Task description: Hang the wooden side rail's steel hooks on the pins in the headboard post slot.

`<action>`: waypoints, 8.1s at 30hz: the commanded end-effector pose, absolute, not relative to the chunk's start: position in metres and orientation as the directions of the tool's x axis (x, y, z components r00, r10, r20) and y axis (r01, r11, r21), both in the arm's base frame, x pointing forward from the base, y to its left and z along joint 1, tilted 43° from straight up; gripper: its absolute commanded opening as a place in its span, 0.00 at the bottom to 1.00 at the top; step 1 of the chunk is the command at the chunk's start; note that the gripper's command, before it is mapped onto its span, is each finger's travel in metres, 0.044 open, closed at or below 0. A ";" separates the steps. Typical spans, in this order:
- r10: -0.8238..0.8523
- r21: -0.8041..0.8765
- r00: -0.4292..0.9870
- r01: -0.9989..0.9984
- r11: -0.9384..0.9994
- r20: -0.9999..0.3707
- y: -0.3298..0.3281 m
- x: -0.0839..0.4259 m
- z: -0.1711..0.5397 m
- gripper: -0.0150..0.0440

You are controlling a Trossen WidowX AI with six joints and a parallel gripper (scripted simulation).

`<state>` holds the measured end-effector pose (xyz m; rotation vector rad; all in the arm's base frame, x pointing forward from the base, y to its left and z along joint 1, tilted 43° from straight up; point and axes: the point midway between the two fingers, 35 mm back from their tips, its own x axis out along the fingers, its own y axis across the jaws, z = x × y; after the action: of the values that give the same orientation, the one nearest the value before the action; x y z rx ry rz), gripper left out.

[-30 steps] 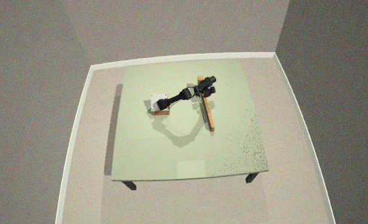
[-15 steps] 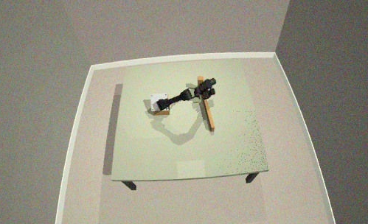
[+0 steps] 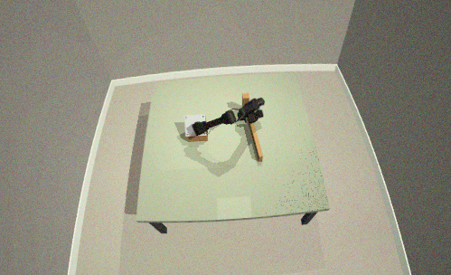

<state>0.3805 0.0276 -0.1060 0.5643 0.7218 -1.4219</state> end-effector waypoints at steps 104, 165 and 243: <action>-0.678 0.012 0.004 1.000 -0.006 -0.735 0.029 0.358 -0.104 0.25; -0.677 0.012 0.004 1.000 -0.006 -0.736 0.036 0.358 -0.097 0.25; -0.677 0.012 0.004 1.000 -0.006 -0.736 0.044 0.358 -0.087 0.25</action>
<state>0.3544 0.0368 -0.0922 0.6397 0.6445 -1.4917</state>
